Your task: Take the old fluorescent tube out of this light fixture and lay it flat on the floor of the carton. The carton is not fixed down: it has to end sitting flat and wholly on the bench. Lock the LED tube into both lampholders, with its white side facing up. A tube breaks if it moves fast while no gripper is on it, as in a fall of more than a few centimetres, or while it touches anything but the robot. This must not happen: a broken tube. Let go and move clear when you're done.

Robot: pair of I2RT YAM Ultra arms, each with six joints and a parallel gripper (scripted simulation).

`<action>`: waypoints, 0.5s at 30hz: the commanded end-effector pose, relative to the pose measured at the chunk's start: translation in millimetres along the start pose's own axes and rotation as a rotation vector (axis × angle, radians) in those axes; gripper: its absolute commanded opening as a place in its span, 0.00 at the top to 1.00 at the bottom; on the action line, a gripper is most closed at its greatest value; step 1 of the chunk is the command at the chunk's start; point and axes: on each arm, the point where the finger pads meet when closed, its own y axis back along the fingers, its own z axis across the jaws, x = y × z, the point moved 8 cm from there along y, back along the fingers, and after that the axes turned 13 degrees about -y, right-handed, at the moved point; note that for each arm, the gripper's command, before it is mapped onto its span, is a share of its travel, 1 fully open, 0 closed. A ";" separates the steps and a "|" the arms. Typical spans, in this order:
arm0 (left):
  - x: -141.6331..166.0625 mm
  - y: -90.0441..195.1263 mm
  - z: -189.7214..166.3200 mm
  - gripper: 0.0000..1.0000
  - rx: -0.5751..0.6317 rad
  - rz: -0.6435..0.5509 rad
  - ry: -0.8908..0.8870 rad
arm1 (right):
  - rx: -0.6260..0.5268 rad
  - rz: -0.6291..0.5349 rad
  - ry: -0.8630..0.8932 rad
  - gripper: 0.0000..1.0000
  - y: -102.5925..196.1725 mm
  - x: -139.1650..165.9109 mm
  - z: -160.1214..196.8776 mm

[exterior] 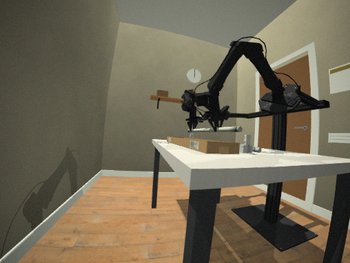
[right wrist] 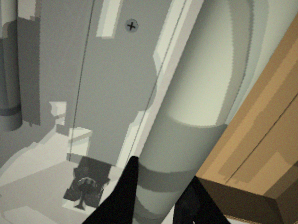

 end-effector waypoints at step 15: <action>2.0 19.7 31.1 0.89 -0.026 -0.044 -0.015 | -0.016 -0.039 0.017 0.89 6.4 -22.2 -16.5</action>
